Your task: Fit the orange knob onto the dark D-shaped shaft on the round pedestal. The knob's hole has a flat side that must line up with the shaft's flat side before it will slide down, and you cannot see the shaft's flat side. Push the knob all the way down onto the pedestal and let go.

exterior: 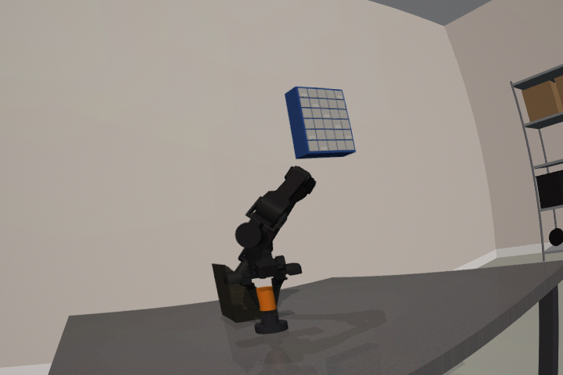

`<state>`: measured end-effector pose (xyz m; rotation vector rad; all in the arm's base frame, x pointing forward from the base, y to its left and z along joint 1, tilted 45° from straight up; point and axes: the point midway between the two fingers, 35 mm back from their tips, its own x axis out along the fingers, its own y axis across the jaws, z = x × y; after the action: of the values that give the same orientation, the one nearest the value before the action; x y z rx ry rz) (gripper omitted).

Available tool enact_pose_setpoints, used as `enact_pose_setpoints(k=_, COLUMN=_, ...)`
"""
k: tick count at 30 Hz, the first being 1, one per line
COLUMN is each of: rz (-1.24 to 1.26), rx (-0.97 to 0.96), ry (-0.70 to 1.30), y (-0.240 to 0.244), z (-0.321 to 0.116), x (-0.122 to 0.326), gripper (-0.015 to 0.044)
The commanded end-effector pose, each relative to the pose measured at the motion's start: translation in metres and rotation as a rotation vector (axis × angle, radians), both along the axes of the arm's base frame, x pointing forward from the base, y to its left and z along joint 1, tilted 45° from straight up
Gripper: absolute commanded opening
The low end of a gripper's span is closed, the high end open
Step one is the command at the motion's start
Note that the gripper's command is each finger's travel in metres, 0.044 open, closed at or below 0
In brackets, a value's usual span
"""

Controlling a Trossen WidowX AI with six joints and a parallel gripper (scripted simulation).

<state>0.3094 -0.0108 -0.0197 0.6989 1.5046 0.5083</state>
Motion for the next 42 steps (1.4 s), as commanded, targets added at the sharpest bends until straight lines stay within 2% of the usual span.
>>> enact_pose_setpoints(k=1, rz=-0.003, rx=0.001, ry=0.001, y=0.0004, z=-0.0001, x=-0.0005, gripper=0.0)
enact_pose_setpoints(k=17, rz=-0.003, rx=0.001, ry=0.001, y=-0.0028, z=0.0026, x=-0.0011, gripper=0.0)
enact_pose_setpoints(k=25, rz=-0.148, rx=0.006, ry=0.142, y=-0.0018, z=0.0012, x=0.0002, gripper=0.0)
enact_pose_setpoints(k=42, rz=-0.154, rx=0.006, ry=0.147, y=0.0005, z=-0.0006, x=-0.0009, gripper=0.0)
